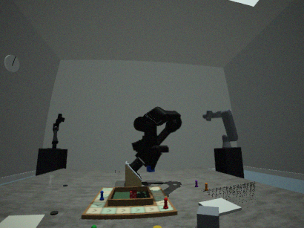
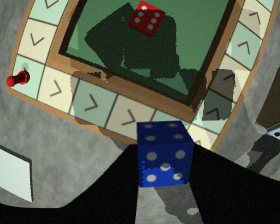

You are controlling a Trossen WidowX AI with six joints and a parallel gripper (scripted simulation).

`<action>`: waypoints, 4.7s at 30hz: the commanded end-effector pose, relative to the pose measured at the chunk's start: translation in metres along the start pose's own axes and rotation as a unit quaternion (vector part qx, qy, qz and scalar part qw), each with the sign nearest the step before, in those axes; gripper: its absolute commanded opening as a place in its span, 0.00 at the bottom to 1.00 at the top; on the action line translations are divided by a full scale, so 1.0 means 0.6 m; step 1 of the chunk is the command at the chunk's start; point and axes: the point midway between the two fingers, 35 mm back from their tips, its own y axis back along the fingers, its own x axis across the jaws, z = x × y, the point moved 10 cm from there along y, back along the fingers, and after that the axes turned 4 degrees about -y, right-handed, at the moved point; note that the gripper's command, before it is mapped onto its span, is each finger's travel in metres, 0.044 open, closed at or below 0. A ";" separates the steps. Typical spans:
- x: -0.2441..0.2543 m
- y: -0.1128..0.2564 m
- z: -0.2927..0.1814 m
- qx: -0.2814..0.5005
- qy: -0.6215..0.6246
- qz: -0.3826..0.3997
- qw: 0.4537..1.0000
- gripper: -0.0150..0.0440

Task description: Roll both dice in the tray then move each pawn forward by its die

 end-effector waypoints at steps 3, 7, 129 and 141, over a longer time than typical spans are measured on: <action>-0.012 -0.010 0.055 -0.002 -0.064 -0.002 0.998 0.25; -0.024 -0.017 0.090 -0.002 -0.107 -0.003 0.994 0.25; 0.246 -0.067 0.037 0.005 0.259 -0.001 0.966 0.59; 0.247 -0.105 0.037 0.005 0.259 -0.001 0.966 0.59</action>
